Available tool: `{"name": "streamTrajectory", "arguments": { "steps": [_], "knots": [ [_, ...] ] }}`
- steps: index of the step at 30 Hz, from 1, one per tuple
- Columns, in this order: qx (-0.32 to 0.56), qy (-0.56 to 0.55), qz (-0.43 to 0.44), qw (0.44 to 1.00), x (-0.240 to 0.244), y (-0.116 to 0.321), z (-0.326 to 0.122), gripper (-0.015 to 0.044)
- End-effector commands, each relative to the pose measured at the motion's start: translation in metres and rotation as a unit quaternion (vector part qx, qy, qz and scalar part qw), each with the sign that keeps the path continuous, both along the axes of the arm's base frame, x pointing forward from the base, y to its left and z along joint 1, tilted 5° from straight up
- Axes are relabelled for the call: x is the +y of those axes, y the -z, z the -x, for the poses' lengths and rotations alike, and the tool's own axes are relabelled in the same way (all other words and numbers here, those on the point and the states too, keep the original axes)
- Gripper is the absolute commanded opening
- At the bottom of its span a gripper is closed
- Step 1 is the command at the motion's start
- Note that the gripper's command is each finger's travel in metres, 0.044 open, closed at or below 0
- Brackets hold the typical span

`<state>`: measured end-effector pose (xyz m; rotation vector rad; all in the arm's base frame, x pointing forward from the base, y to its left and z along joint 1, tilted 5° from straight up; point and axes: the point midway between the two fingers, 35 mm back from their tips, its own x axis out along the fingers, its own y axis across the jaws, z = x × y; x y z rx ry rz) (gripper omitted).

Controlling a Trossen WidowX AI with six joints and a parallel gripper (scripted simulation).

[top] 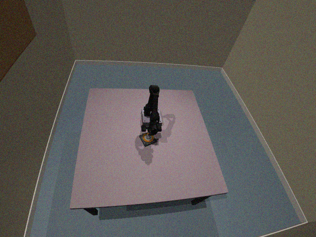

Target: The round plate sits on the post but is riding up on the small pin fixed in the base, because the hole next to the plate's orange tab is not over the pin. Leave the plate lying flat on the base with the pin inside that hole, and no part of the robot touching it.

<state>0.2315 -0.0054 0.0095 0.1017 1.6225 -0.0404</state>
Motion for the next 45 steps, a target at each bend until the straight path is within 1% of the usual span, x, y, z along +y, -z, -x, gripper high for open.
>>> {"name": "streamTrajectory", "arguments": {
  "steps": [1,27,45],
  "knots": [
    [-0.011,-0.005,-0.013,1.0,0.007,-0.001,-0.006,0.0],
    [-0.012,-0.005,-0.013,1.0,0.019,-0.001,-0.026,0.0],
    [-0.012,-0.005,-0.013,1.0,0.019,-0.001,-0.027,0.0]
  ]
}}
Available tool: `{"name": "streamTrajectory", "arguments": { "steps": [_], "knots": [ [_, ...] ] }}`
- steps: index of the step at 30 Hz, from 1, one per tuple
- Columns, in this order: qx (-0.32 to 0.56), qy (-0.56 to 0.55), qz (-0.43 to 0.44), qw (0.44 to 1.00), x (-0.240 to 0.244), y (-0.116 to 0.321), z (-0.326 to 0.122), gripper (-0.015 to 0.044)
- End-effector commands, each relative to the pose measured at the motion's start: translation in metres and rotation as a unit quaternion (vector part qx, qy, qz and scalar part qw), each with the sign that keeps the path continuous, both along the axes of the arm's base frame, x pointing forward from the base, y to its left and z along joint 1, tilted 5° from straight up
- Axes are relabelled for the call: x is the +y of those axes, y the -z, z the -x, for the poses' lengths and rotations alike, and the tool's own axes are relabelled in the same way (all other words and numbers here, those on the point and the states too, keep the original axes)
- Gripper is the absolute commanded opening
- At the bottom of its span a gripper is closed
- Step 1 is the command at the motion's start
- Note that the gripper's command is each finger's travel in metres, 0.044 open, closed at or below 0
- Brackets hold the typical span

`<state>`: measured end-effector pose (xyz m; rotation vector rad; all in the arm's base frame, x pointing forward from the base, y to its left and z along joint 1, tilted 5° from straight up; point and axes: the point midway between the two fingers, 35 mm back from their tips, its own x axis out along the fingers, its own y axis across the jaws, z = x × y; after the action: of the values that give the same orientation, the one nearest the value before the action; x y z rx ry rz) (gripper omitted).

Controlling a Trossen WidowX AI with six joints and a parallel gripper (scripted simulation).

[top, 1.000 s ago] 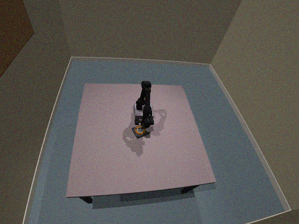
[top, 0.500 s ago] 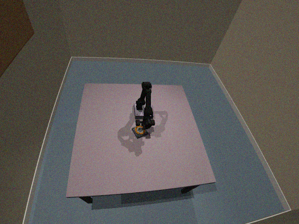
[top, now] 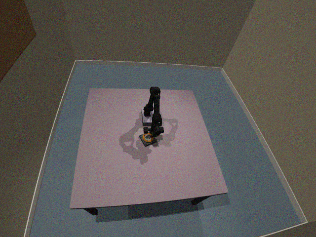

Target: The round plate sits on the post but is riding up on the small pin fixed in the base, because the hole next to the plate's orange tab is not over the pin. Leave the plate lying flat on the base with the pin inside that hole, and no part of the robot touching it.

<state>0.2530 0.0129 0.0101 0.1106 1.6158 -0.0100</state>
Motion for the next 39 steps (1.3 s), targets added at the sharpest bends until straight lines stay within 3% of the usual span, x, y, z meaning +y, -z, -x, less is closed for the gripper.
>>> {"name": "streamTrajectory", "arguments": {
  "steps": [1,39],
  "knots": [
    [-0.008,0.001,-0.001,1.0,0.001,-0.001,-0.006,0.0],
    [-0.009,0.001,-0.001,1.0,-0.002,-0.003,-0.046,0.0]
  ]
}}
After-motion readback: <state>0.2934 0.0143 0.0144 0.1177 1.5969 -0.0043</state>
